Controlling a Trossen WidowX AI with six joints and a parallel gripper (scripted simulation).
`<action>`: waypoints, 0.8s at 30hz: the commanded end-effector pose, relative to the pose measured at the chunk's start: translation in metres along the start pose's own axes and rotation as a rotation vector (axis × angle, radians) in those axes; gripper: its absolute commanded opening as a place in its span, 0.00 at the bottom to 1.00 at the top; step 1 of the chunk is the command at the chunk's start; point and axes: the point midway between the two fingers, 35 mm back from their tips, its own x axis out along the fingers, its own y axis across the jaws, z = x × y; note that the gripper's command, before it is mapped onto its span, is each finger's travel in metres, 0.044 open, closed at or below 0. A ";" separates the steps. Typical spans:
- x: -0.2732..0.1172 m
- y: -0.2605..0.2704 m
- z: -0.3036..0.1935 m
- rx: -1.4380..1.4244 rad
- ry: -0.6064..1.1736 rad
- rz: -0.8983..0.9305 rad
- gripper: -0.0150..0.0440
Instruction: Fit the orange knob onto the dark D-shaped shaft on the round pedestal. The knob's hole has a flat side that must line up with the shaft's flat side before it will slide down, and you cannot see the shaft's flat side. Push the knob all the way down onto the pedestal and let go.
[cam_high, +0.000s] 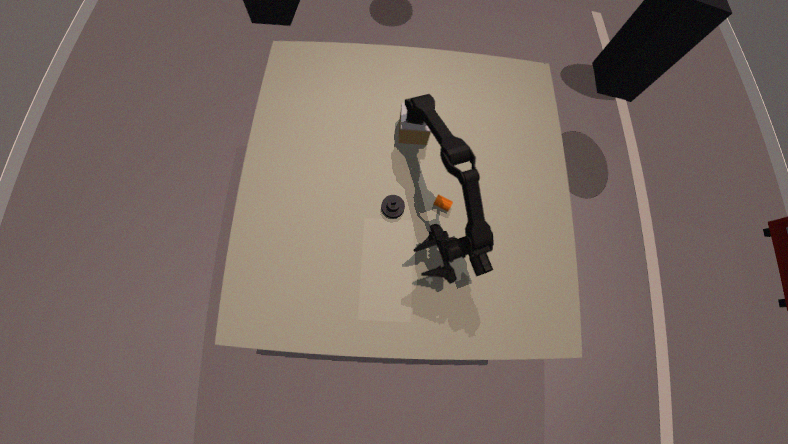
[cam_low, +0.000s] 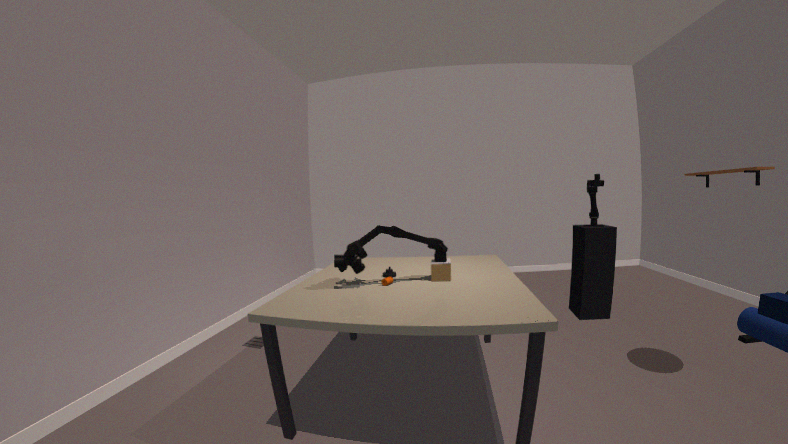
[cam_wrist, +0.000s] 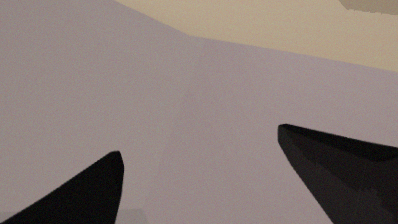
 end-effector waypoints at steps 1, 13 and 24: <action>0.000 0.000 0.001 0.010 -0.009 -0.006 0.98; -0.055 0.049 0.062 0.649 -0.775 -0.134 1.00; -0.149 0.131 0.117 1.034 -1.517 0.231 1.00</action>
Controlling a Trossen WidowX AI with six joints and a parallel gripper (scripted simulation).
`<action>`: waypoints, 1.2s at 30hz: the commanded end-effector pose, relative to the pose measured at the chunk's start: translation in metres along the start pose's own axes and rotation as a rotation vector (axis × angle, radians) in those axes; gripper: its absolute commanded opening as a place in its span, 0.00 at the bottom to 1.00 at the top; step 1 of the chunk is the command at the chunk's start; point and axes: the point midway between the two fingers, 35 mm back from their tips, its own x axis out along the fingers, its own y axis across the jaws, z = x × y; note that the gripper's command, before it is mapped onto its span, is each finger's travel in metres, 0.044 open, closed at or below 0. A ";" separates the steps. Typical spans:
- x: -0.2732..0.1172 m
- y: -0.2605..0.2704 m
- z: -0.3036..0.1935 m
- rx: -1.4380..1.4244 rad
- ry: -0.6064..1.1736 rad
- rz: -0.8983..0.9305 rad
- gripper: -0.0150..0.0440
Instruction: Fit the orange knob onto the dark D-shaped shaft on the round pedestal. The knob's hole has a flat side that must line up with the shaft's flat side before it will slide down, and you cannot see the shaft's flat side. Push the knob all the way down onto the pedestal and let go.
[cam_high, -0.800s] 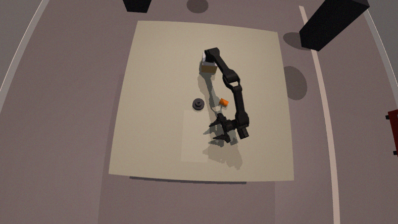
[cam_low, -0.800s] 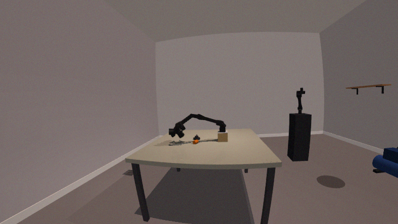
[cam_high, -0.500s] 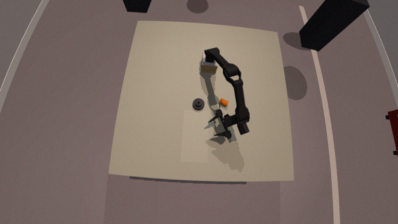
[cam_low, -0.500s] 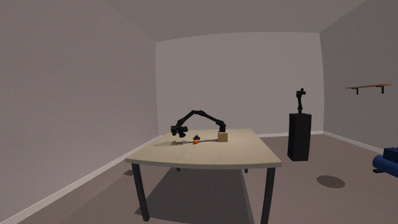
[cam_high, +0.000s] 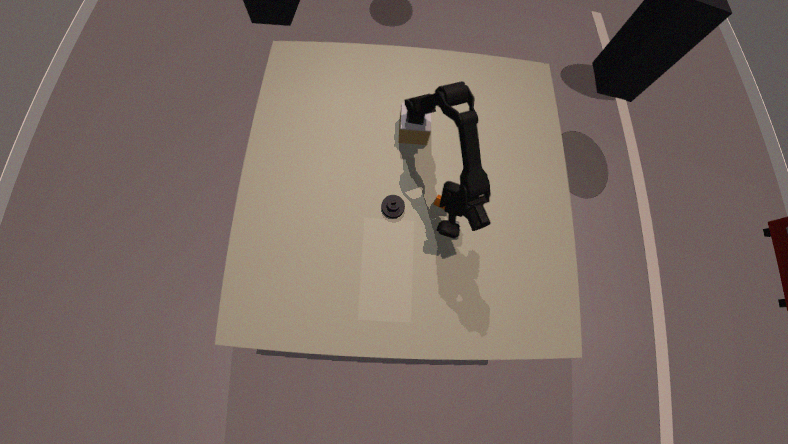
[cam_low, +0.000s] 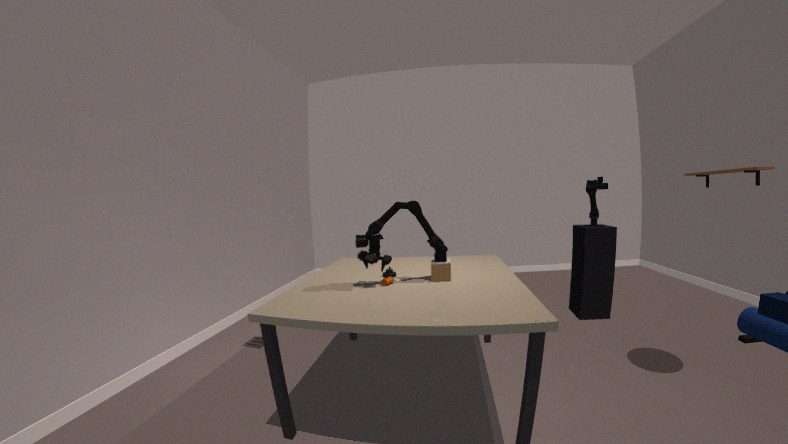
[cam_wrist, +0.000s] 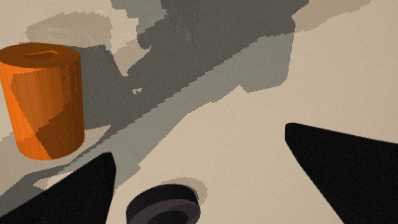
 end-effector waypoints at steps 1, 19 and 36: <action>-0.018 0.066 0.013 0.275 -0.234 0.204 1.00; 0.005 0.072 0.022 0.280 -0.237 0.208 1.00; 0.026 0.076 0.028 0.280 -0.237 0.208 1.00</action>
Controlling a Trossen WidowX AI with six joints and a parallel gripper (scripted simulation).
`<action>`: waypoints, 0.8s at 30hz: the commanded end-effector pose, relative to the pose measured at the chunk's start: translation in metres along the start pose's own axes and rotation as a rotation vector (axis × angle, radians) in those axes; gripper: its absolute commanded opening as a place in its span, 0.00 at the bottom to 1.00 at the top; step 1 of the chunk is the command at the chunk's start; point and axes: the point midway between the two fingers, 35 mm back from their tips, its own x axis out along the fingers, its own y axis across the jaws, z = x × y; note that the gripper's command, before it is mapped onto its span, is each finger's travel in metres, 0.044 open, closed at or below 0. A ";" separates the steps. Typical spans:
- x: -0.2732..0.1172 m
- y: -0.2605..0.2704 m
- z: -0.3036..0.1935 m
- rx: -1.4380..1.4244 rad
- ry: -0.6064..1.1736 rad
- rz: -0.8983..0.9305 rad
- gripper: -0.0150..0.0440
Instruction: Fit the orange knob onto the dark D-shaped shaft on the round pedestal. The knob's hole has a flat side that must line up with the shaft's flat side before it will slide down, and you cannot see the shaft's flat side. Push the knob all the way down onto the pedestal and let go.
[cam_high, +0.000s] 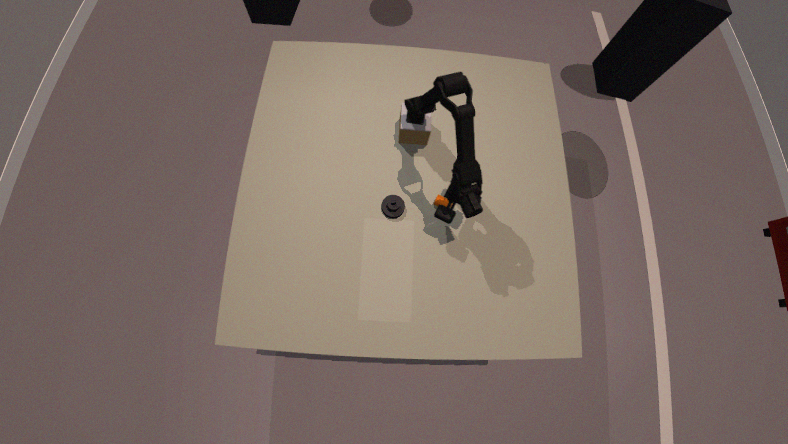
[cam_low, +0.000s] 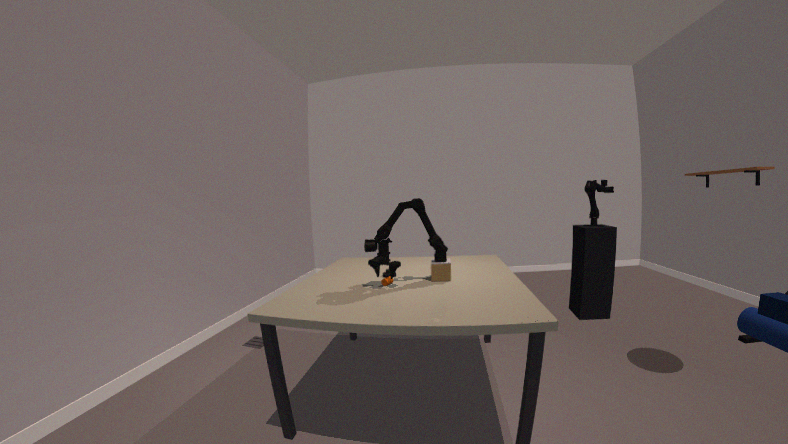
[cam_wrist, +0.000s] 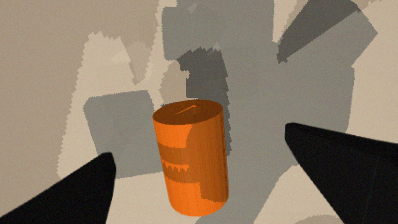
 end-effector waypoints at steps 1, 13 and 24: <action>0.010 0.003 -0.002 0.004 0.005 0.010 1.00; 0.030 0.004 -0.003 0.004 0.005 0.010 1.00; 0.032 0.004 -0.003 0.004 0.005 0.010 0.66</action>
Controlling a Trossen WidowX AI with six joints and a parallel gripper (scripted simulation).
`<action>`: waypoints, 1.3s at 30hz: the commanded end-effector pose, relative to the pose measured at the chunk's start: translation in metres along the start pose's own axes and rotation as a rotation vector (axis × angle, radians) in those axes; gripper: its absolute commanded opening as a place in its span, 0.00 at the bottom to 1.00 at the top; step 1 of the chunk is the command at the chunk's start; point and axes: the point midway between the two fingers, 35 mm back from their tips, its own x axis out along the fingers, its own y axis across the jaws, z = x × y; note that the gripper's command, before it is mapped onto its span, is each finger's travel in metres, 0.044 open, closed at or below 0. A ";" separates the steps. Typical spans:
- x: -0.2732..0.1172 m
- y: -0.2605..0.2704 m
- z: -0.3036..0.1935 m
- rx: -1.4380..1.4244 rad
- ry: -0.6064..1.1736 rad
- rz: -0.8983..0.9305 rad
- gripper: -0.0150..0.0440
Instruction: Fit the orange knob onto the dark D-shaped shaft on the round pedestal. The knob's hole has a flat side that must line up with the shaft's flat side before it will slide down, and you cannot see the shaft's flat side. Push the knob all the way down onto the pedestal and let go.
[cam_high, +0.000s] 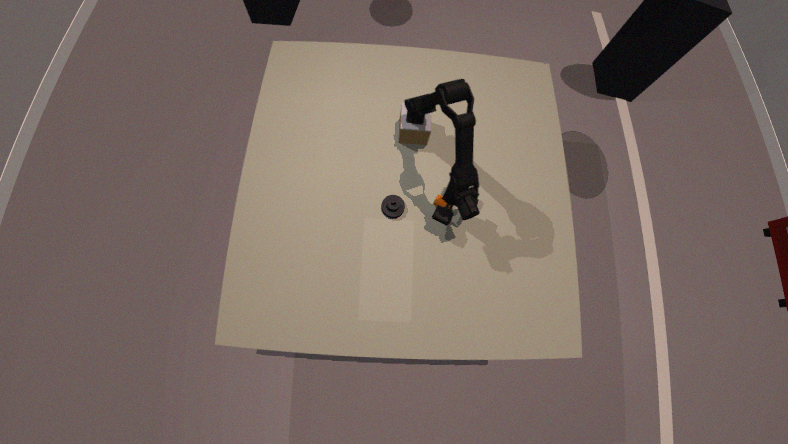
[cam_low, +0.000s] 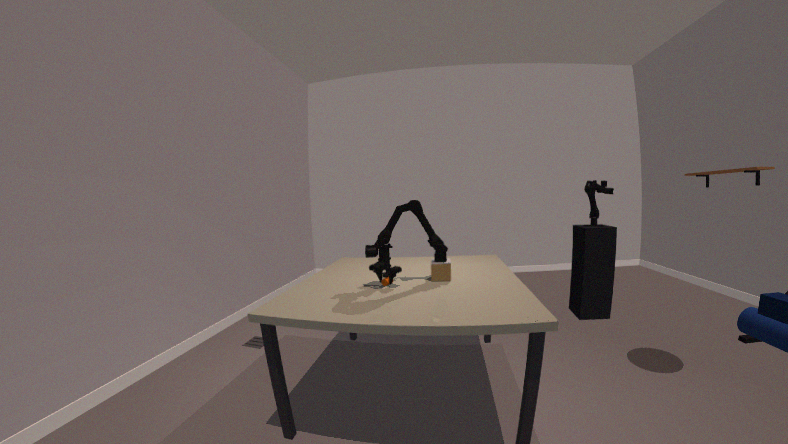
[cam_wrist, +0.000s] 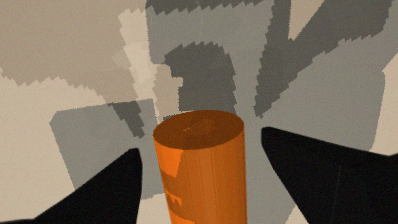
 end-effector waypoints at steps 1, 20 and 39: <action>0.002 0.001 0.000 0.004 -0.001 0.004 0.66; 0.002 0.001 0.000 0.004 -0.001 0.004 0.56; -0.008 0.001 -0.014 0.001 -0.258 0.002 0.56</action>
